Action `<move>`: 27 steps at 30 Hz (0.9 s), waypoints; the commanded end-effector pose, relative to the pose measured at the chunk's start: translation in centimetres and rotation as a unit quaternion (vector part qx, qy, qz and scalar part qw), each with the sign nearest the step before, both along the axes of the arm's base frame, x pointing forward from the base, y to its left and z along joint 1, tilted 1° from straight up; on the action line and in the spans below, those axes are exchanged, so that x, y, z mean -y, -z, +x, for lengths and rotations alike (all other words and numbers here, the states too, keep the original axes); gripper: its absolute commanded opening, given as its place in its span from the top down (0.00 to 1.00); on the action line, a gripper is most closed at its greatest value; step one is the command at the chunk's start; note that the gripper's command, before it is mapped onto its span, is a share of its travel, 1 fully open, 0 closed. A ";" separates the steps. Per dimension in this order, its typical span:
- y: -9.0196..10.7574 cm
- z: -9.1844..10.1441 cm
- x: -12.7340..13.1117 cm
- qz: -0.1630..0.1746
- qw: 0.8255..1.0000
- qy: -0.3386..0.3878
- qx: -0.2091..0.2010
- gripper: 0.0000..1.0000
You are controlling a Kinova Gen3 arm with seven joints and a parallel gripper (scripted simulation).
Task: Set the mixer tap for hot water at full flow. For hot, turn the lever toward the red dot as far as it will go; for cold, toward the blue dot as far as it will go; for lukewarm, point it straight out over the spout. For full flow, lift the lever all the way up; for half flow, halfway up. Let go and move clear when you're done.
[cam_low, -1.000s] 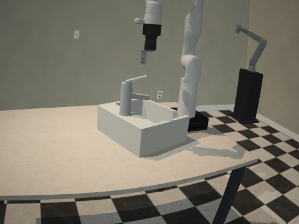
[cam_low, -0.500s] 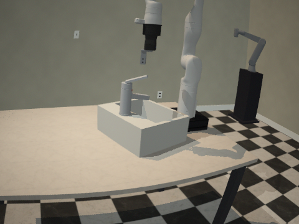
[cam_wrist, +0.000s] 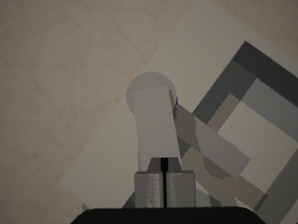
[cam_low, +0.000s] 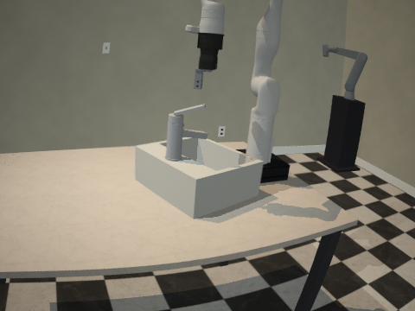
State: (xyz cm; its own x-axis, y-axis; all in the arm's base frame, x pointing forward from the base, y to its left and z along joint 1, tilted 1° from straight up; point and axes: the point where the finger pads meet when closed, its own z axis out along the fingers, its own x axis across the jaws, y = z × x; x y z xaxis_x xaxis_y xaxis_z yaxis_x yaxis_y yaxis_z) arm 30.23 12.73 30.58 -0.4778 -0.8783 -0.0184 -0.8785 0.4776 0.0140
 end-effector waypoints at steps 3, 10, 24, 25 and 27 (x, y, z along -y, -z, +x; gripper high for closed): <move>-0.1 0.0 0.1 0.000 1.000 0.021 0.000 1.00; -0.1 0.0 0.4 0.000 0.997 0.082 -0.002 1.00; -0.2 -0.1 1.0 0.000 0.974 0.227 -0.005 1.00; -0.2 -0.1 1.1 0.000 0.971 0.240 -0.006 1.00; -0.2 -0.1 1.2 0.000 0.963 0.269 -0.006 1.00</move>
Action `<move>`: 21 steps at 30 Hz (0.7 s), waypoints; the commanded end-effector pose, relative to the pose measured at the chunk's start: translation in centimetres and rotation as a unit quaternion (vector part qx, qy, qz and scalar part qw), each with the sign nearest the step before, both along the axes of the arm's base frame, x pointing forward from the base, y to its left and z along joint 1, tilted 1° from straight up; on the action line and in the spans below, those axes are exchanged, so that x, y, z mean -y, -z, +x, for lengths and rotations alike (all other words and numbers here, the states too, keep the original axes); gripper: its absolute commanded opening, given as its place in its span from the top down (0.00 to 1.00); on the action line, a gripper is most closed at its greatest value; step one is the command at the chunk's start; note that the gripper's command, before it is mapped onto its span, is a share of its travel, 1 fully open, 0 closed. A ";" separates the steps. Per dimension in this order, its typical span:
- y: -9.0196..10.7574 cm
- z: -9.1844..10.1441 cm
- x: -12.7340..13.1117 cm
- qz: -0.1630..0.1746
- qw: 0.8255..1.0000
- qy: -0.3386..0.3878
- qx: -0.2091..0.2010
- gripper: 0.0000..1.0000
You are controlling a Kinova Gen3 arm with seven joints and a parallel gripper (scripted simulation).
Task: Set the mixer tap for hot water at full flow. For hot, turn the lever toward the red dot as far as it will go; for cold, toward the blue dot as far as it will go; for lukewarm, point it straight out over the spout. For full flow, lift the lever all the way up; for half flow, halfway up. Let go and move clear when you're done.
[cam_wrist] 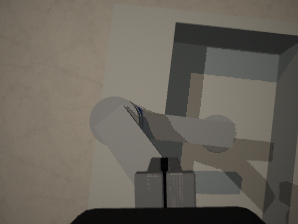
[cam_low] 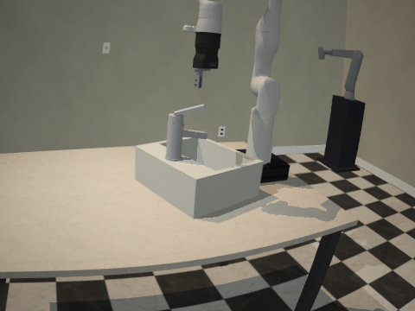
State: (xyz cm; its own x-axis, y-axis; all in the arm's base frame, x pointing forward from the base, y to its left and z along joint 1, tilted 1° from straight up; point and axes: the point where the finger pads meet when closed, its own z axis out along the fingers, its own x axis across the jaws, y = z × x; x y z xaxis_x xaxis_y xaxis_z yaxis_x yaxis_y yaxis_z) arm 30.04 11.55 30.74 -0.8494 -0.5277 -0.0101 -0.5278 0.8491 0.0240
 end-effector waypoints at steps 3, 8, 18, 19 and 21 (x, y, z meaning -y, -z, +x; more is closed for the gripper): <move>-0.1 0.0 0.2 0.000 0.998 0.061 -0.001 1.00; -0.1 -0.1 0.3 -0.001 0.994 0.110 -0.003 1.00; -0.2 -0.5 0.6 -0.001 0.959 0.282 -0.007 1.00; -0.2 -0.5 0.7 -0.001 0.954 0.300 -0.008 1.00; -0.2 -0.6 0.7 -0.001 0.942 0.335 -0.009 1.00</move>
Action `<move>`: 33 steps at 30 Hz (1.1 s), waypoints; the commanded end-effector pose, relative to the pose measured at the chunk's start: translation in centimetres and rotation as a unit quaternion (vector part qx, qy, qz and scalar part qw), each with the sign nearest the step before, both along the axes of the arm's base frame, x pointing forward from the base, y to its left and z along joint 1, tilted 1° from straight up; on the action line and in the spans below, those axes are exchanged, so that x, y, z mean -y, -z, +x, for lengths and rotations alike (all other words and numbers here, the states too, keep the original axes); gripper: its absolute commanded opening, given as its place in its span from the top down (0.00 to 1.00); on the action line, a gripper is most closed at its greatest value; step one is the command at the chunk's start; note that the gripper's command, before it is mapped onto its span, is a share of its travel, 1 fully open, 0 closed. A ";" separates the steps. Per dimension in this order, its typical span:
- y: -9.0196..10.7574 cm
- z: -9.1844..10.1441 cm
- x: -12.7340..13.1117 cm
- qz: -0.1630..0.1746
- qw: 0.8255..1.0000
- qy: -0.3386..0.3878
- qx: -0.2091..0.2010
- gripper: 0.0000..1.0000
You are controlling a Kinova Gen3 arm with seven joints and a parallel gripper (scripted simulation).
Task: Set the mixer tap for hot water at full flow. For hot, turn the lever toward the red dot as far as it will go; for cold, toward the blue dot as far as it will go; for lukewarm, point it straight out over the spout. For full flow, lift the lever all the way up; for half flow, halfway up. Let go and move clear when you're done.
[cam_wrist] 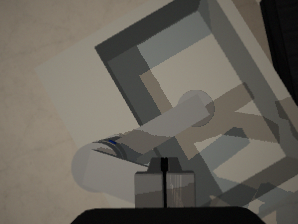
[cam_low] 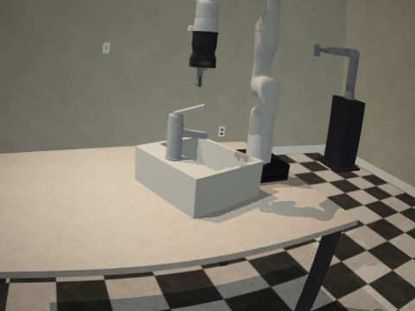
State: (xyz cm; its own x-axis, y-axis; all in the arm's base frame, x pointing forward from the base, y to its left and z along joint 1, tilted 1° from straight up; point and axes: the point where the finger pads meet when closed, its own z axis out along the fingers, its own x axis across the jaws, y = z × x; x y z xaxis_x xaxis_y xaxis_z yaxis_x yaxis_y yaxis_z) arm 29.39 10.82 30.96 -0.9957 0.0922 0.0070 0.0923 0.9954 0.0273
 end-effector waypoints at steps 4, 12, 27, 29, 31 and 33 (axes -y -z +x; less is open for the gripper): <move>-0.1 -0.1 0.0 -0.001 0.998 0.055 -0.001 1.00; -0.2 -0.3 -0.1 -0.002 0.979 0.206 -0.005 1.00; -0.3 -0.6 -0.6 -0.003 0.903 0.430 -0.011 1.00; -0.4 -0.5 -0.7 -0.003 0.887 0.461 -0.012 1.00; -0.4 -0.5 -0.8 -0.003 0.872 0.490 -0.013 1.00; -0.4 -0.5 -0.9 -0.003 0.855 0.518 -0.014 1.00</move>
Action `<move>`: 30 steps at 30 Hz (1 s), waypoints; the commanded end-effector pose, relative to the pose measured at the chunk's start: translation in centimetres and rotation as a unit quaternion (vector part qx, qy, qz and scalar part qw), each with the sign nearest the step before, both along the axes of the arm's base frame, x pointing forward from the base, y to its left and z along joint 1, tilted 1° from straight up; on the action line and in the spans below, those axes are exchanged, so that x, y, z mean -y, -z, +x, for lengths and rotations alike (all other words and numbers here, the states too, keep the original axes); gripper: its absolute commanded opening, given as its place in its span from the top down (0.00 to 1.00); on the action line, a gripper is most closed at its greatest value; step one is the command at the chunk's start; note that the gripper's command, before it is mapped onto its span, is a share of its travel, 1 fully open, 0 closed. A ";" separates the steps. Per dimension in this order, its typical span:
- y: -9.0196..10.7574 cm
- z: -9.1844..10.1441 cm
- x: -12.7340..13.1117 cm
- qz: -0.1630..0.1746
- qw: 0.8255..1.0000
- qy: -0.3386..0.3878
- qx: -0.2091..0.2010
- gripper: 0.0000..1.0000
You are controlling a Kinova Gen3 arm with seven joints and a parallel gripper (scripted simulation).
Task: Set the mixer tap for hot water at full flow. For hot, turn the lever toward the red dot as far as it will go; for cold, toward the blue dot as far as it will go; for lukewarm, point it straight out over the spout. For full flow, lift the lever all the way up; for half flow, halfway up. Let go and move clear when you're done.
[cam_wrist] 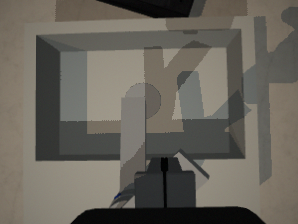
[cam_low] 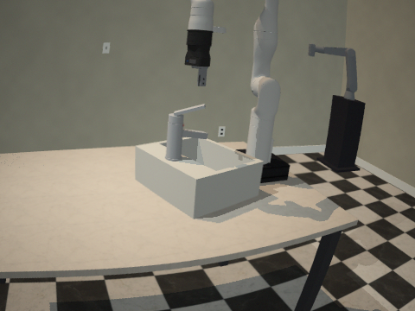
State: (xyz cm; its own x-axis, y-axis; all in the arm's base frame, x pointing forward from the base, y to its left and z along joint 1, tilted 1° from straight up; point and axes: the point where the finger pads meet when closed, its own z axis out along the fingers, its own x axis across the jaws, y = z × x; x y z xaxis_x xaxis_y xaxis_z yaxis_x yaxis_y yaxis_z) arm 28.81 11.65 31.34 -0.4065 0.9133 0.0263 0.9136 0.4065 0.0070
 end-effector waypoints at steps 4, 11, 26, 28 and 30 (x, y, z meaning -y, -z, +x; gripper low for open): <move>-0.1 0.1 -0.2 -0.001 0.999 0.046 -0.001 1.00; -0.1 0.3 -0.6 -0.002 0.989 0.146 -0.003 1.00; -0.2 0.7 -1.1 -0.002 0.959 0.285 -0.007 1.00; -0.3 0.7 -1.2 -0.002 0.954 0.300 -0.007 1.00; -0.3 0.8 -1.2 -0.003 0.949 0.314 -0.007 1.00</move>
